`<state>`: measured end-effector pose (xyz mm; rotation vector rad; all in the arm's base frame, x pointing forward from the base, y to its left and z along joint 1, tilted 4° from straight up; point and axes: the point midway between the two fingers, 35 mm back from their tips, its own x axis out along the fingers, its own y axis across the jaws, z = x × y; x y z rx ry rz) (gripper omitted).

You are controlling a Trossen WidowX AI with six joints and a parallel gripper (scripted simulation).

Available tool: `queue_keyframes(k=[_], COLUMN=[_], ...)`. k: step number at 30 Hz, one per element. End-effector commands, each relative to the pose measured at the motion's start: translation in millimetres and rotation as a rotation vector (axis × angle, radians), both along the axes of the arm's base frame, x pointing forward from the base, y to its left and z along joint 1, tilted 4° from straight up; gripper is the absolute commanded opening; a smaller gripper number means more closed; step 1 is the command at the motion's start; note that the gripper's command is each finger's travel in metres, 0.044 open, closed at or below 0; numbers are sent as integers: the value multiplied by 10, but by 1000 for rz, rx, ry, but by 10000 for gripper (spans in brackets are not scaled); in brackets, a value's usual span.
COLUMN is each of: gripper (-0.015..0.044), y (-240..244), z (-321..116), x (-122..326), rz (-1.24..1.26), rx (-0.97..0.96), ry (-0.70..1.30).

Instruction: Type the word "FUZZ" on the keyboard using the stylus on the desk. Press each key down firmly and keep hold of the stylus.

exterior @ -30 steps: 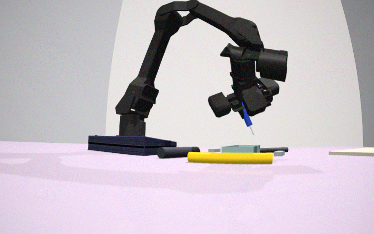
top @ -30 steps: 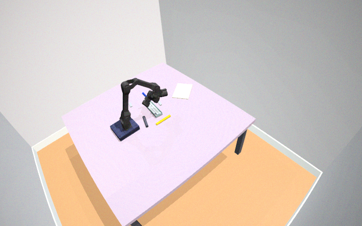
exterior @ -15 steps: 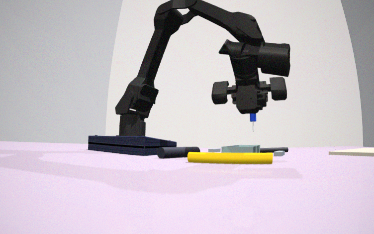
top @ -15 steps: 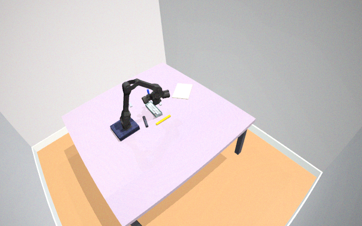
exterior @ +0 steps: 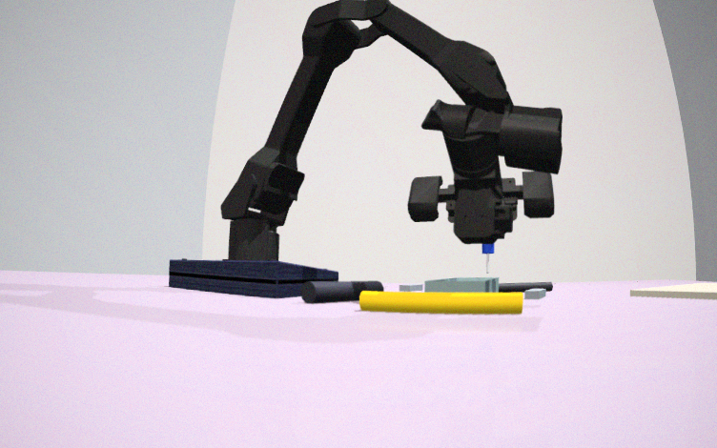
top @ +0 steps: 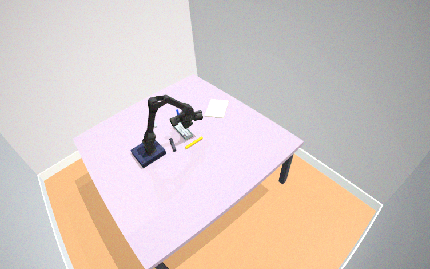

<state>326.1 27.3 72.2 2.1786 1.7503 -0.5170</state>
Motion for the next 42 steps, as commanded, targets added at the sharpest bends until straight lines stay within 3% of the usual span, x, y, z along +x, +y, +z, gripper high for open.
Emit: queue_keyframes(k=[1,4,42], gripper=[26,81,81], y=[8,13,21], z=[-25,-40,-188], x=[-6,-11,-10], rz=[-3,-3,-3], rx=[2,3,3], ry=[2,2,2])
